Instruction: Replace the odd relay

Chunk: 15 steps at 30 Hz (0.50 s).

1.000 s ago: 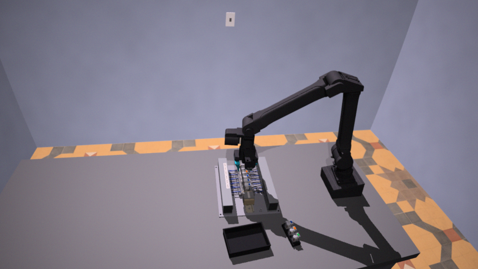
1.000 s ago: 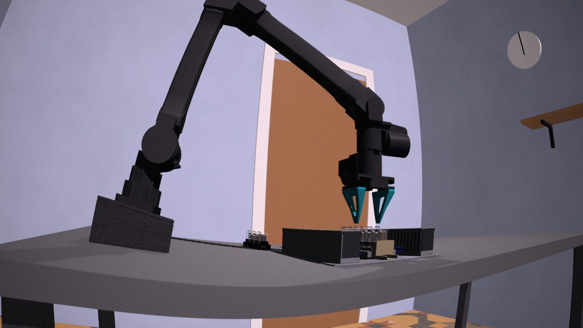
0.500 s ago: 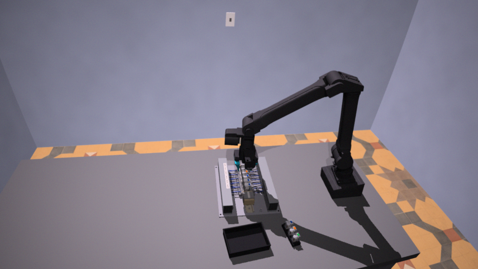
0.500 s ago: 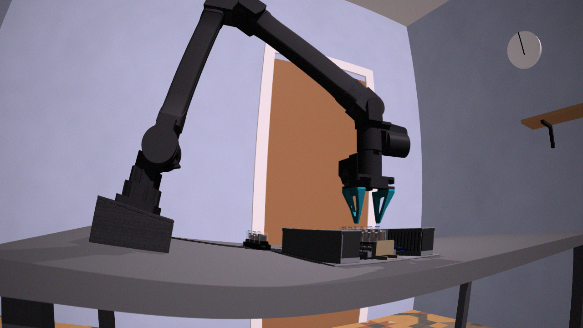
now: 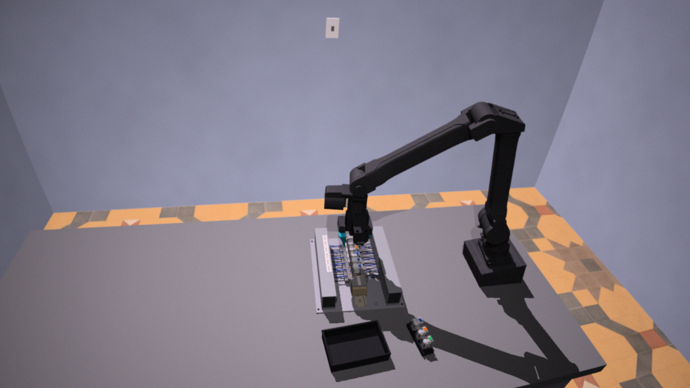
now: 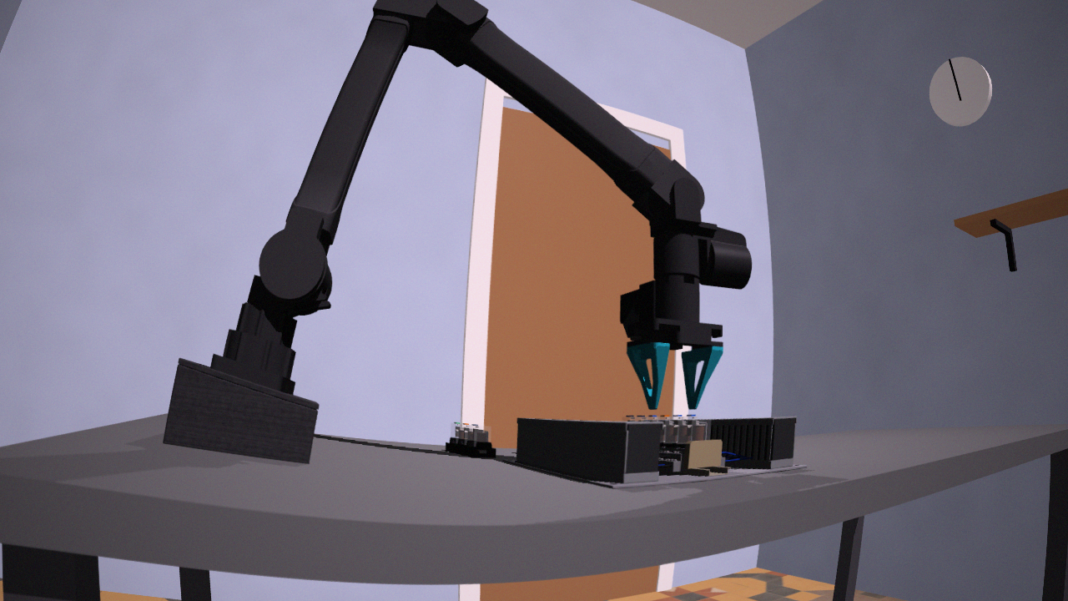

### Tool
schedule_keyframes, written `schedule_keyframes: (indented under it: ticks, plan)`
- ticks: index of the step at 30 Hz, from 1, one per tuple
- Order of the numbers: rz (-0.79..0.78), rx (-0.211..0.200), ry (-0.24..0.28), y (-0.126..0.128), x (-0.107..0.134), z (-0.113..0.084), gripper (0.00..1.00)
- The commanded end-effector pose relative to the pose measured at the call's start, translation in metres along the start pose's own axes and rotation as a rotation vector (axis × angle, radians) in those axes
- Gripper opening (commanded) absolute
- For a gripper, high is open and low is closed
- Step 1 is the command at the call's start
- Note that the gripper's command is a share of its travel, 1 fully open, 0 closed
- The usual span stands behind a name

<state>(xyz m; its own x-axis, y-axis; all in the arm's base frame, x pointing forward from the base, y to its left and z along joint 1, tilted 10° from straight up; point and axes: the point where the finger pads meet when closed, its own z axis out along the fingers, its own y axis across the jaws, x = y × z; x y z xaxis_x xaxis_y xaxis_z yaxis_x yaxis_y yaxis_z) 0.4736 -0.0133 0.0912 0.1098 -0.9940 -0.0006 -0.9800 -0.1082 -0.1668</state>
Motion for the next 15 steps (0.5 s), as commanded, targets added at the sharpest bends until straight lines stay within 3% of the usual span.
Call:
schedule_keyframes:
  ticks: [1,15]
  plan:
    - [-0.002,-0.001,-0.005,-0.004,-0.002,0.000,0.59]
    - [-0.002,0.010,-0.004,-0.006,-0.002,0.011,0.59]
